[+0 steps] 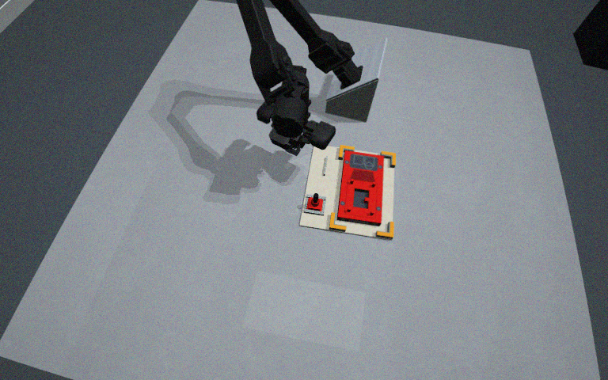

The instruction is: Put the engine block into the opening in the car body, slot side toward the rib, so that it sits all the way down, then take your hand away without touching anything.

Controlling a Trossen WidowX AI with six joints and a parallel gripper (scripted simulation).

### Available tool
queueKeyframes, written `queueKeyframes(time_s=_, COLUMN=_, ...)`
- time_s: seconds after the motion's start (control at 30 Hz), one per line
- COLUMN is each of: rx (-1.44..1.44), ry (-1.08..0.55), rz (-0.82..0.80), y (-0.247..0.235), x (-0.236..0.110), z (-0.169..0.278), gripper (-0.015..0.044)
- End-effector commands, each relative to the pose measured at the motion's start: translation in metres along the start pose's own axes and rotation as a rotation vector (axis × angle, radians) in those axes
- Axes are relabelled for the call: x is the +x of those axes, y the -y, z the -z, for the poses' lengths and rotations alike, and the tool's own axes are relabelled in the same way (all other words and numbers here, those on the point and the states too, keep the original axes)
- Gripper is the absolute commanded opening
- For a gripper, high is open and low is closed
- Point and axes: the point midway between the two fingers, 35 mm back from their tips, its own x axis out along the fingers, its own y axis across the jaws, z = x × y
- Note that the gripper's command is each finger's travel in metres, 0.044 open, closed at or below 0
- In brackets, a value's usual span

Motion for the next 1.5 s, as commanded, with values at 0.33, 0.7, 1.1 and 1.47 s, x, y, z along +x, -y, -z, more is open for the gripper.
queueKeyframes(time_s=0.33, rx=-0.004, ry=0.002, rz=0.007, y=0.001, x=0.029, z=0.000, gripper=0.0000)
queueKeyframes(time_s=0.7, rx=-0.004, ry=0.003, rz=0.008, y=0.001, x=0.053, z=0.000, gripper=0.0000)
queueKeyframes(time_s=1.1, rx=-0.010, ry=0.006, rz=0.004, y=0.000, x=0.055, z=0.000, gripper=0.0105)
queueKeyframes(time_s=1.47, rx=-0.010, ry=0.006, rz=0.004, y=0.000, x=0.055, z=0.000, gripper=0.0394)
